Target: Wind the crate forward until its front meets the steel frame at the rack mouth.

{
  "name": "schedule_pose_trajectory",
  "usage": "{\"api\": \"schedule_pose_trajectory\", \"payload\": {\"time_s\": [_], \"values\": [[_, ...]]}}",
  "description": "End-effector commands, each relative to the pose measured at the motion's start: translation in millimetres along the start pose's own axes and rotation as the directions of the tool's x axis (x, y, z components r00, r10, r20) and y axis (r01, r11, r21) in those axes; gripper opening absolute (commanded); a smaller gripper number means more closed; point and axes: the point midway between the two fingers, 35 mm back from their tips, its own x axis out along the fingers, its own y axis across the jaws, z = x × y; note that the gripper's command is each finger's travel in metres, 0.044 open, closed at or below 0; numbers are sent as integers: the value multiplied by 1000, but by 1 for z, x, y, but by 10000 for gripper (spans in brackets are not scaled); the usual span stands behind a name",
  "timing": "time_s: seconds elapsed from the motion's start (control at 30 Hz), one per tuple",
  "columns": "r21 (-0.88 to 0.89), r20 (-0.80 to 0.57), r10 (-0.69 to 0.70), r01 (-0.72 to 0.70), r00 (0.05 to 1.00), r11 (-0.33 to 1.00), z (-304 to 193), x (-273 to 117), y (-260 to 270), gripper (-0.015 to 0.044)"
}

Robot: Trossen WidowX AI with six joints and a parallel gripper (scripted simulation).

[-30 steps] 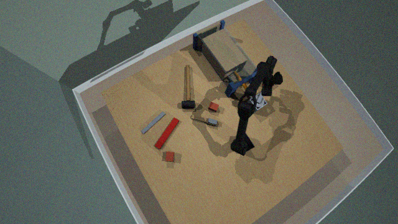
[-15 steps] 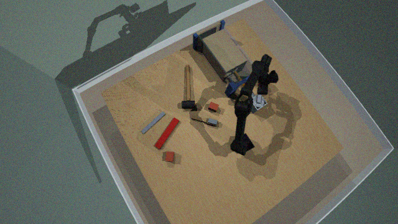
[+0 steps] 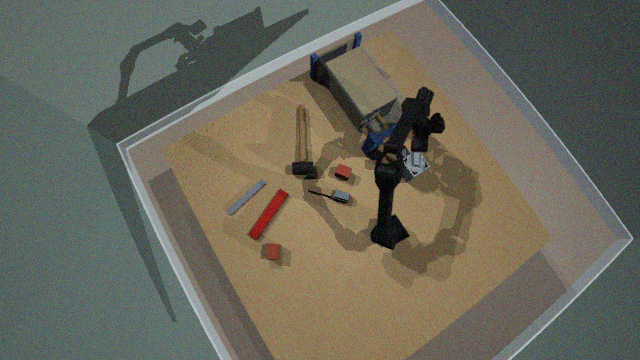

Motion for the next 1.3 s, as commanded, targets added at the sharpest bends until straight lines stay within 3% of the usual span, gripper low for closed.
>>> {"api": "schedule_pose_trajectory", "payload": {"time_s": [0.0,1.27], "values": [[-23,-29,-19,18,999,1000,-26,-6,-5,0],[-23,-32,-21,20,999,1000,-60,-22,-31,0]]}}
